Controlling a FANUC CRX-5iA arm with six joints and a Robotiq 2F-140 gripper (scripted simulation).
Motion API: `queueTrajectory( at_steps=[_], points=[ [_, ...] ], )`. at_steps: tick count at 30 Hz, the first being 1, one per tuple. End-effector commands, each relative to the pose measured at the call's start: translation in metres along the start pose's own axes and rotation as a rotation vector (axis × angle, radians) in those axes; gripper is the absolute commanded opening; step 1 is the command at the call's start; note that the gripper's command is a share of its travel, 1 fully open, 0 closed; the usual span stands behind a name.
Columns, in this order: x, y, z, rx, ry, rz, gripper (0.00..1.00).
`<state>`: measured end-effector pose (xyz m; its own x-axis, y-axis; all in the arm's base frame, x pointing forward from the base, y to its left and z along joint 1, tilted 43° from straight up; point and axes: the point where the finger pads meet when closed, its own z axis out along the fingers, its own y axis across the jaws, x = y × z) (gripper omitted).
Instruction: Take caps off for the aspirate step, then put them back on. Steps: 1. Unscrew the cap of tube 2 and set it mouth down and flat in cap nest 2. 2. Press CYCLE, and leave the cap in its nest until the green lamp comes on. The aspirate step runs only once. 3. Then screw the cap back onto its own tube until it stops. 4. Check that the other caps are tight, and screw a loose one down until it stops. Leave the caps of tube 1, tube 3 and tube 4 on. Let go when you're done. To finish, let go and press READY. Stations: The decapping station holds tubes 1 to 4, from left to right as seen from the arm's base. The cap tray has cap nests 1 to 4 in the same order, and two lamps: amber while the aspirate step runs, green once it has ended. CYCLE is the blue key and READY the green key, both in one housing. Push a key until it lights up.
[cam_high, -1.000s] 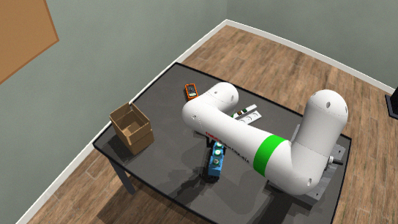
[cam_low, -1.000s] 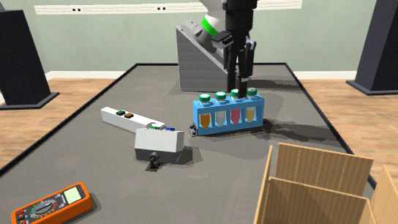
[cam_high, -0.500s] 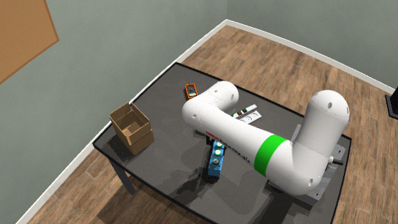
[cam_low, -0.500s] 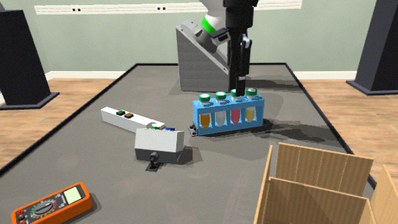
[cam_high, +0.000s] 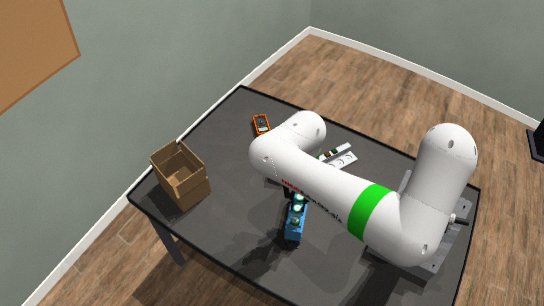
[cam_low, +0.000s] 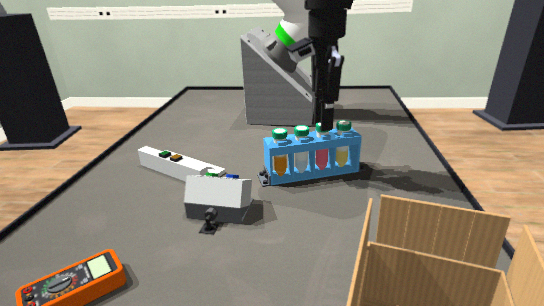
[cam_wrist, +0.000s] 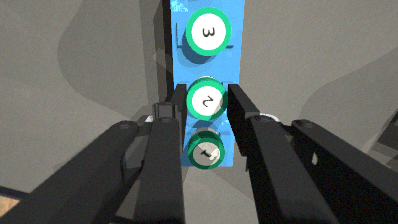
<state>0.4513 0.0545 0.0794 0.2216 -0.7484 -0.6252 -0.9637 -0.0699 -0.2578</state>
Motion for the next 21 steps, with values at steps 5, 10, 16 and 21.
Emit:
queueTrajectory(
  at_steps=[5,10,16,21],
  points=[
    [0.0,0.0,-0.01,0.001,0.001,0.0,0.3],
    [0.0,0.0,-0.019,0.001,0.001,0.0,0.3],
    [0.0,0.0,-0.036,0.001,0.001,0.0,0.3],
    [0.03,0.01,-0.036,0.001,0.001,-0.293,0.3]
  ],
)
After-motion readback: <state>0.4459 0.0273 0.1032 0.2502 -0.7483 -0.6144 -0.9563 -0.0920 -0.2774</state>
